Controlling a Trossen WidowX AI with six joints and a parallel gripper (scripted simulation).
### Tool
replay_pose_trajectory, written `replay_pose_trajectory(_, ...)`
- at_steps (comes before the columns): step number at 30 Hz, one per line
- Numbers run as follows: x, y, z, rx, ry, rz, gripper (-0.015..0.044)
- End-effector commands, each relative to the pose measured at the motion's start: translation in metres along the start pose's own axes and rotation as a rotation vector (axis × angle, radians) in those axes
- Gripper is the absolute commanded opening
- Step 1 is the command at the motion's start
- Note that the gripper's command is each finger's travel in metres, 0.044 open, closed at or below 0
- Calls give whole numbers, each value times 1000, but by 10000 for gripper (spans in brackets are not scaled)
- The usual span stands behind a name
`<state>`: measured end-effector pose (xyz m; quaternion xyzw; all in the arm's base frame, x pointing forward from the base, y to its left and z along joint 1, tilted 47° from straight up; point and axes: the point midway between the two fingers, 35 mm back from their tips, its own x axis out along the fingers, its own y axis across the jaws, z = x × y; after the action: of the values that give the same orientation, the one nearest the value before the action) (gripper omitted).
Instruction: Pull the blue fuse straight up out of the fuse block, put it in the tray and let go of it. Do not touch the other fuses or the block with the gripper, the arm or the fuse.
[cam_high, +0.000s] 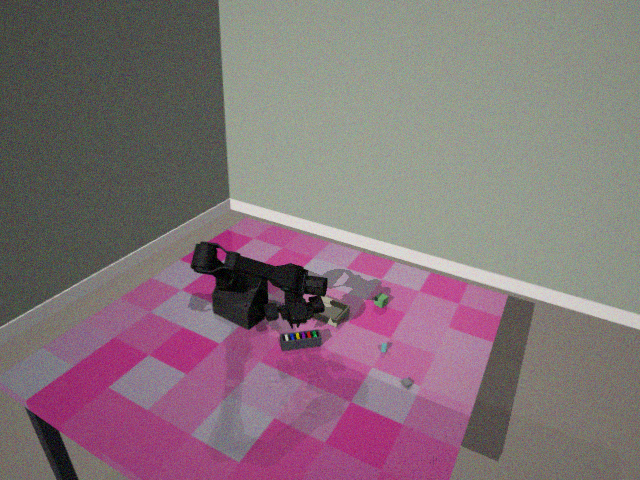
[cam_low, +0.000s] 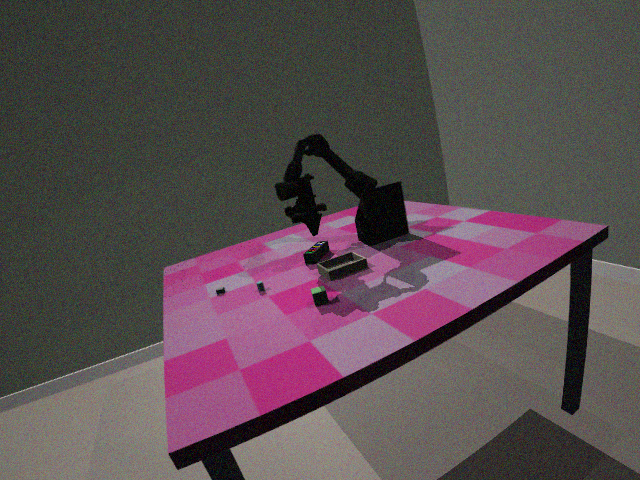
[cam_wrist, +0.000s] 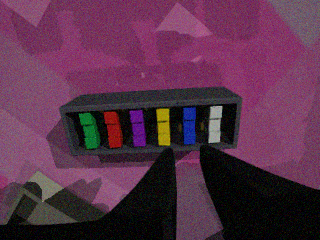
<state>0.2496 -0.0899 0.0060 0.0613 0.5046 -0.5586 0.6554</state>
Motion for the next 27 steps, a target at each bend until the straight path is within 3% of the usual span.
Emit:
replay_pose_trajectory(1,4,-10,1,17,-40,-45,71)
replay_pose_trajectory(27,25,-7,-2,17,-40,-45,71)
